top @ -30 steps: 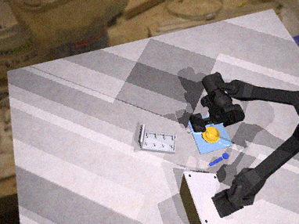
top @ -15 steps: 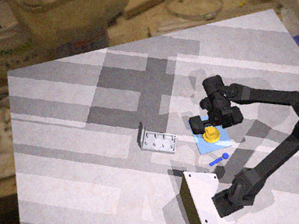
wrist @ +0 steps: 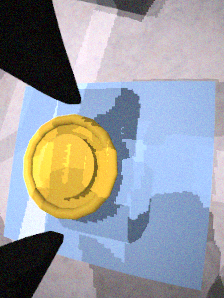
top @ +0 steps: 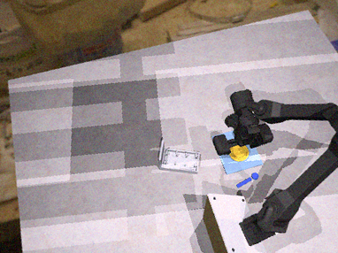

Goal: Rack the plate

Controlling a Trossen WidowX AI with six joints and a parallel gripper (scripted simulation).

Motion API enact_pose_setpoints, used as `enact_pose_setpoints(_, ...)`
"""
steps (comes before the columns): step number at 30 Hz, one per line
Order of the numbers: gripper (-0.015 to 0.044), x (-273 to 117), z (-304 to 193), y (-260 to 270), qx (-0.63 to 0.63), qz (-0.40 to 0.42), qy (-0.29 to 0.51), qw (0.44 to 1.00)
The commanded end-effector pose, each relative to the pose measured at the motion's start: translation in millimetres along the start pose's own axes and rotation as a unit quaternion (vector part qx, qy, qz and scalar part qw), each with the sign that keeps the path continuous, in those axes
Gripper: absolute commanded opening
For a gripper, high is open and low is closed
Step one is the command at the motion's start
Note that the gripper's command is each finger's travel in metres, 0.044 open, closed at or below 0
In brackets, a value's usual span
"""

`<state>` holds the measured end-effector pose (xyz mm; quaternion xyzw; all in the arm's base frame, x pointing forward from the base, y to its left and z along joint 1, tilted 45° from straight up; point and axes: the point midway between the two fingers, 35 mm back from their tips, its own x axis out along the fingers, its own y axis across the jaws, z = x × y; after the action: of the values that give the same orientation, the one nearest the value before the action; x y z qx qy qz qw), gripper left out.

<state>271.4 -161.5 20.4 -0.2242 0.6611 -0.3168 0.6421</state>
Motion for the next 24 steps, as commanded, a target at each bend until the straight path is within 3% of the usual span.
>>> enact_pose_setpoints(1,0.04,7,-2,2,-0.005,-0.002,0.003,1.0)
enact_pose_setpoints(17,0.0379,18,-3,1,-0.005,-0.003,0.003,1.0)
enact_pose_setpoints(24,0.0332,18,-3,1,-0.005,-0.003,0.003,1.0)
